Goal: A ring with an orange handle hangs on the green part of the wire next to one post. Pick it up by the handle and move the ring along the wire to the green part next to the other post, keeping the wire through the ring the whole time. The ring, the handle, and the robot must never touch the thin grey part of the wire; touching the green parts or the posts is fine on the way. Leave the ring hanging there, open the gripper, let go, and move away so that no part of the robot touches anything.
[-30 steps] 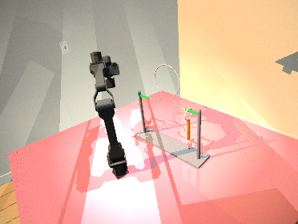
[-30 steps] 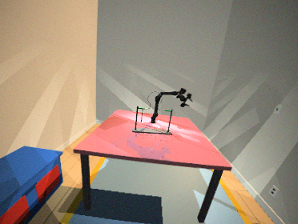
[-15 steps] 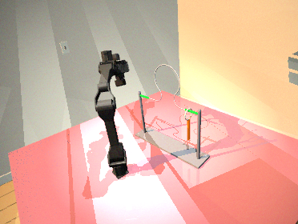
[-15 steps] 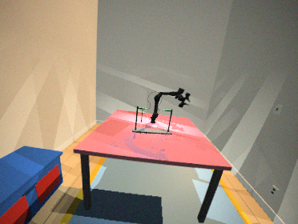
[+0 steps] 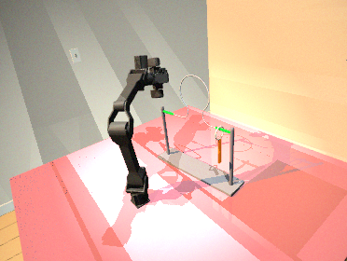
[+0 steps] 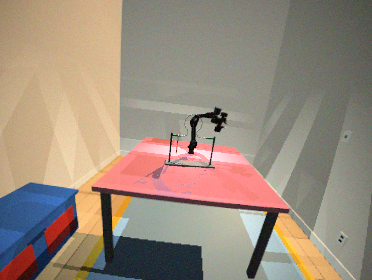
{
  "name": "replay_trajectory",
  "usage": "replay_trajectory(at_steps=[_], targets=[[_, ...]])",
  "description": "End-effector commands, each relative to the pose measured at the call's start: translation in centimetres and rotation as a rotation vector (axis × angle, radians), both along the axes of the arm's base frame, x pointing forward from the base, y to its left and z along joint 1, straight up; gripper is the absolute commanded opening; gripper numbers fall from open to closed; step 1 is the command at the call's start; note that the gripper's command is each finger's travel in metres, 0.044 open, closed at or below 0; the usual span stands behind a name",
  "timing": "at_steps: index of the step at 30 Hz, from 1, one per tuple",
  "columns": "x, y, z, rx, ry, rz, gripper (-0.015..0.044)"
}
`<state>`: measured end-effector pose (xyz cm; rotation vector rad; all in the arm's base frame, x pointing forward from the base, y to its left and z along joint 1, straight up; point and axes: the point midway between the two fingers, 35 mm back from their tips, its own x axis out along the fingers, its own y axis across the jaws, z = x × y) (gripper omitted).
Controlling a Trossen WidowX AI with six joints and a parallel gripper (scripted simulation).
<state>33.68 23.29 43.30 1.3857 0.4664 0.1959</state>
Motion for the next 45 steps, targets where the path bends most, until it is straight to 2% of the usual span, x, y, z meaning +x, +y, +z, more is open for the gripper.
replay_trajectory(at_steps=[1,13,19,22,25,36,45], targets=[[-0.2,-4.4,1.8,0.071,-0.012,-0.095,0.0160],[-1.5,-18.3,8.2,0.362,-0.162,-0.441,0.0160],[-2.9,-23.9,11.3,0.494,-0.282,-0.578,0.0160],[-3.4,-25.3,11.8,0.488,-0.316,-0.604,0.0160],[-4.1,-26.8,12.1,0.434,-0.350,-0.634,0.0160],[-2.8,-31.9,7.9,0.039,-0.290,-0.765,0.0160],[-2.7,-38.2,2.4,-0.398,-0.142,-0.844,0.0160]])
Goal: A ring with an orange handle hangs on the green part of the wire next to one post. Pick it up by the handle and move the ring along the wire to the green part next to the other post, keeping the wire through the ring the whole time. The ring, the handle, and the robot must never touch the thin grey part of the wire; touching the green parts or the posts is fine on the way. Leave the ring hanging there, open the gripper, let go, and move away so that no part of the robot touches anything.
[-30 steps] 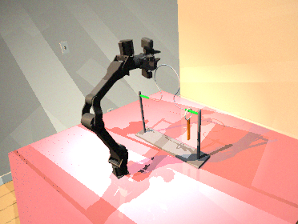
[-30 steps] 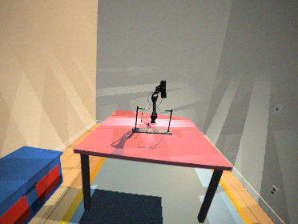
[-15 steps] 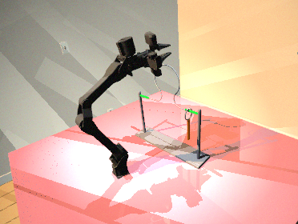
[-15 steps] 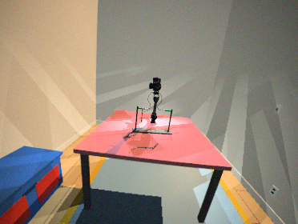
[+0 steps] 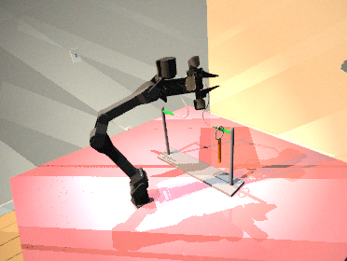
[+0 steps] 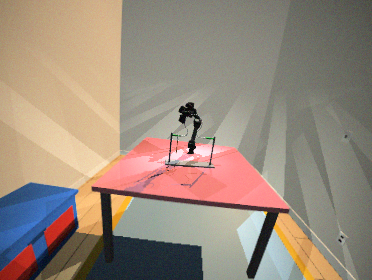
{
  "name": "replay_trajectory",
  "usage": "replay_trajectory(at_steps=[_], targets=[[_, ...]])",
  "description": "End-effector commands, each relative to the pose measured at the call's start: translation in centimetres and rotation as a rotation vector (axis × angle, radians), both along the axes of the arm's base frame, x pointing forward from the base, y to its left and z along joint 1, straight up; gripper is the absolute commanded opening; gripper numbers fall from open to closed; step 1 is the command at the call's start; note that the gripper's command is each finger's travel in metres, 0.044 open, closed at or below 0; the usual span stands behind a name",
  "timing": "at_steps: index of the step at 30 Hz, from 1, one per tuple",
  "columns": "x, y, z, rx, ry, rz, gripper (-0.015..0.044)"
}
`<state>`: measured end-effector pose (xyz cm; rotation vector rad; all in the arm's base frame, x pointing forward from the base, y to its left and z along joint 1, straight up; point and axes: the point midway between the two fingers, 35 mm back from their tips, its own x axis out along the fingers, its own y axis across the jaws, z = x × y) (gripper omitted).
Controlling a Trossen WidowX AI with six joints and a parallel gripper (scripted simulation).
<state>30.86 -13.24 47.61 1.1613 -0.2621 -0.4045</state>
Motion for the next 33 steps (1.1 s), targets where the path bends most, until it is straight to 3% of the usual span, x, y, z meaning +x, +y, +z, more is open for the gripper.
replay_trajectory(at_steps=[1,14,22,33], targets=[[0.2,-2.3,-2.5,-0.107,0.119,-0.035,0.0160],[1.4,-10.9,-12.5,-0.447,0.424,-0.020,0.0160],[1.4,-15.4,-20.3,-0.611,0.444,0.076,0.0160],[-1.6,-13.9,-31.9,-0.871,0.377,0.317,0.0160]])
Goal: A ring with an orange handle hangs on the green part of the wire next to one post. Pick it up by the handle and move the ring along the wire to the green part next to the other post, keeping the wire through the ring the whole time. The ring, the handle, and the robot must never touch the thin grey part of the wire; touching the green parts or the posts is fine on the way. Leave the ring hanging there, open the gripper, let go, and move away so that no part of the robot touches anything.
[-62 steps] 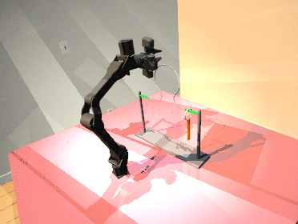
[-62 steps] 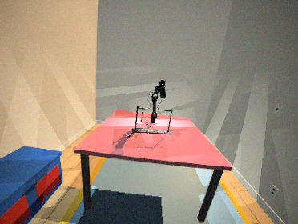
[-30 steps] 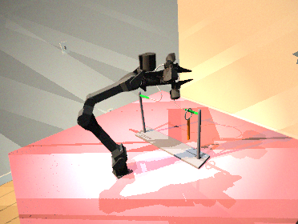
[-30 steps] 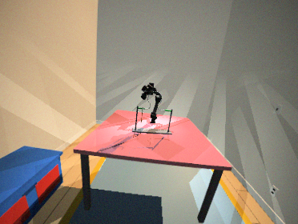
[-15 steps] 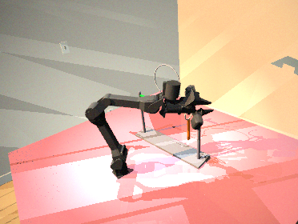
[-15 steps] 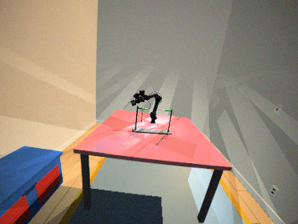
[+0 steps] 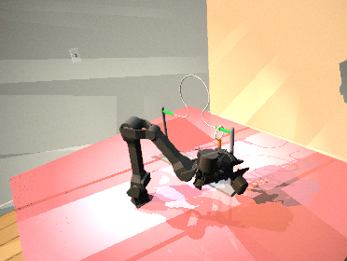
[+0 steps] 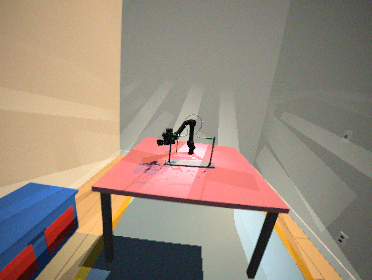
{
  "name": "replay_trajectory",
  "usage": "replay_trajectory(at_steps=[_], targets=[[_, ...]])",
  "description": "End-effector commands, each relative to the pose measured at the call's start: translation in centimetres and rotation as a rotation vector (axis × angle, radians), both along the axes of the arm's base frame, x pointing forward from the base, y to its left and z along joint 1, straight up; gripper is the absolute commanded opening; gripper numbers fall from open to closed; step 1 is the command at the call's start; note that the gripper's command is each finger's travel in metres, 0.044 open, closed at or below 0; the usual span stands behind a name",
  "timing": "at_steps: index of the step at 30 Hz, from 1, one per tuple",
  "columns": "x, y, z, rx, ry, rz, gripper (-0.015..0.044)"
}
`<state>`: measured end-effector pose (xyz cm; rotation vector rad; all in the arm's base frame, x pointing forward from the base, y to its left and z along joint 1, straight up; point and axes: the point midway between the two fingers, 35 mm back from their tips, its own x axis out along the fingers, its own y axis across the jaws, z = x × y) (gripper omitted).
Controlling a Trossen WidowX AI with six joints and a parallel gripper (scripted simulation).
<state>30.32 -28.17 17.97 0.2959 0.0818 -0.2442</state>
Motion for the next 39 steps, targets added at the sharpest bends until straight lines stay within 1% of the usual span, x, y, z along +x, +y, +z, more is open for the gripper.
replay_trajectory(at_steps=[1,8,13,15,20,30,39], targets=[[-1.6,1.5,-3.1,-0.065,-0.003,0.091,0.0160],[-5.6,6.2,-8.0,-0.202,-0.032,0.267,0.0160],[-8.3,10.3,-9.8,-0.295,-0.065,0.377,0.0160],[-8.7,10.9,-9.9,-0.308,-0.070,0.392,0.0160],[-8.4,10.9,-9.7,-0.308,-0.070,0.391,0.0160],[-3.8,11.6,-5.0,-0.306,-0.105,0.369,0.0160],[-3.1,11.6,-4.9,-0.306,-0.107,0.368,0.0160]])
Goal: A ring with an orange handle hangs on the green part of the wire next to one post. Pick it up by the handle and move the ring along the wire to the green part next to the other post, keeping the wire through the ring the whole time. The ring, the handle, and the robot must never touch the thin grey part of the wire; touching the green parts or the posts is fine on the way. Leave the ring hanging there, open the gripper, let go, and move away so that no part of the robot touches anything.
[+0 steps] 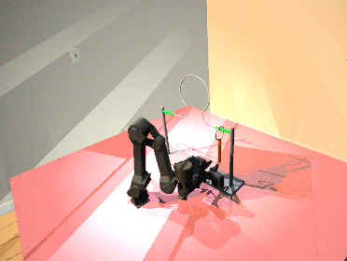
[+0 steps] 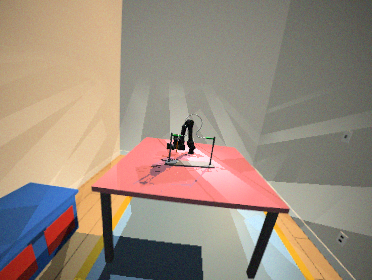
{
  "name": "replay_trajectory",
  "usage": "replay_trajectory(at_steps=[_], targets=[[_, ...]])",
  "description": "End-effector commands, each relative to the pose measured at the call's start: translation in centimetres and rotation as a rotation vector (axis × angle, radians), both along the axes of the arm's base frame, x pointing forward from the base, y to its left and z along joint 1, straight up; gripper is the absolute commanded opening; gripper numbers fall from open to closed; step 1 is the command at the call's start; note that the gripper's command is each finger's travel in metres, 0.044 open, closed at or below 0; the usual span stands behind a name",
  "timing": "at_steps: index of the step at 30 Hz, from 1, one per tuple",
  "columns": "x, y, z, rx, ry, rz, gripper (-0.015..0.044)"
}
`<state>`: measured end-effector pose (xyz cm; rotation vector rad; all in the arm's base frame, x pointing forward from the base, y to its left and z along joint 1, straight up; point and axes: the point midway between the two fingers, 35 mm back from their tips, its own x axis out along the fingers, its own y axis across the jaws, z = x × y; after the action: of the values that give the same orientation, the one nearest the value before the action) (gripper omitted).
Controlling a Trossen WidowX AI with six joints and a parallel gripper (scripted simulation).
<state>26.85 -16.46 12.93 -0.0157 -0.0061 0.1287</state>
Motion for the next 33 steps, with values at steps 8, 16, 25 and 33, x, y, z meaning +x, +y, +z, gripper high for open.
replay_trajectory(at_steps=[8,16,25,33], targets=[[1.6,-0.1,0.2,0.002,-0.003,-0.003,0.0160],[2.8,0.0,0.2,0.002,-0.004,-0.003,0.0160],[4.2,0.2,0.3,0.002,-0.005,-0.003,0.0160],[5.5,0.5,0.3,0.002,-0.006,-0.003,0.0160]])
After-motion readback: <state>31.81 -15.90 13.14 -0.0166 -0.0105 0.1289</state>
